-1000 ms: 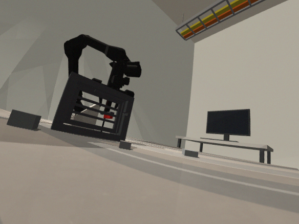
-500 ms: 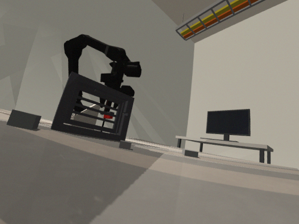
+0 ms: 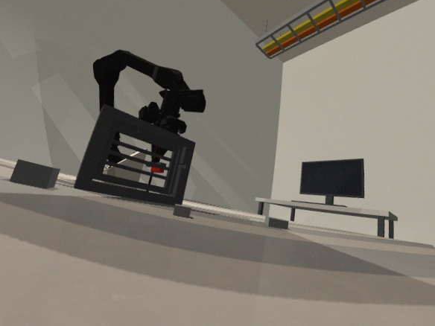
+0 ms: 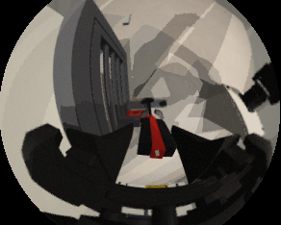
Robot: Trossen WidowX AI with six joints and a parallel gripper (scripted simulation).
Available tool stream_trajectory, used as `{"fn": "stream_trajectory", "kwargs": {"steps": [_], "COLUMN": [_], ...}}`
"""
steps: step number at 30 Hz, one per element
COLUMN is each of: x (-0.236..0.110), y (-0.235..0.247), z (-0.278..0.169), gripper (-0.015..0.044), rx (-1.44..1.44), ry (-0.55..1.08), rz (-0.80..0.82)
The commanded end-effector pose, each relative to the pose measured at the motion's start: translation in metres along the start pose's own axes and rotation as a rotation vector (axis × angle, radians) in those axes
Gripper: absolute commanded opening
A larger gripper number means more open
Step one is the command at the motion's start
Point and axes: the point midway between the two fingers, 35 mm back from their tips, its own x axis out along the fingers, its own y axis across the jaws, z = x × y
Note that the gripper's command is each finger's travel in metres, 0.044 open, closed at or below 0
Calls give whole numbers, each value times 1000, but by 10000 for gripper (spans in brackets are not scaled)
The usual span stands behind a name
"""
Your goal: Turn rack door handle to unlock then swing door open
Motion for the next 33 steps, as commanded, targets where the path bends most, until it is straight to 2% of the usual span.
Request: {"fn": "stream_trajectory", "kwargs": {"steps": [1,4,11,24,33], "x": [0,0,0,0,0], "y": [0,0,0,0,-4], "z": [0,0,0,0,2], "gripper": [289,289,105,18,16], "rx": [76,76,76,76,-23], "ry": [-1,-1,-1,-1,-2], "rz": [1,1,1,1,0]}}
